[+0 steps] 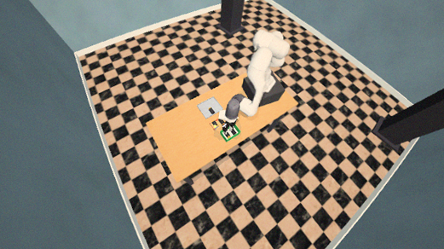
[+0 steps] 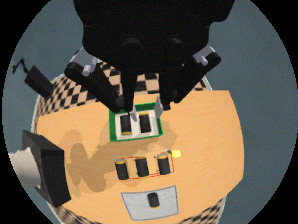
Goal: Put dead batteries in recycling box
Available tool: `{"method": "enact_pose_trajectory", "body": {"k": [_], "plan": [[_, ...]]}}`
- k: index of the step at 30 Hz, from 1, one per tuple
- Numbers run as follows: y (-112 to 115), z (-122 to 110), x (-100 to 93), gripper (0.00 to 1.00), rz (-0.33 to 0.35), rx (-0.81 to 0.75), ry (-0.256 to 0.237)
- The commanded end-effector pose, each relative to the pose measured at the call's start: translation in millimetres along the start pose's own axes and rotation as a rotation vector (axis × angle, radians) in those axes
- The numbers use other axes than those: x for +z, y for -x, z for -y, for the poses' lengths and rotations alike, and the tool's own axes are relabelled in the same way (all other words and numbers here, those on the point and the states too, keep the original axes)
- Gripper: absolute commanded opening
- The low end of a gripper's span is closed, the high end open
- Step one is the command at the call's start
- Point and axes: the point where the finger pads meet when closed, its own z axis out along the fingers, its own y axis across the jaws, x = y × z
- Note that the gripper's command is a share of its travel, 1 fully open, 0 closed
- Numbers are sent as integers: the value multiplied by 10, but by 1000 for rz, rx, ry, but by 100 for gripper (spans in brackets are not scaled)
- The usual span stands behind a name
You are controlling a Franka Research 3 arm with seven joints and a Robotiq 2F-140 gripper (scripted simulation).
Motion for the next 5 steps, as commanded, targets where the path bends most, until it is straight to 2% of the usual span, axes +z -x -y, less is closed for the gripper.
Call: {"method": "enact_pose_trajectory", "body": {"k": [1,5], "plan": [[-20,-28,1,29,-5,11,8],[-19,-26,-181,29,-5,11,8]]}}
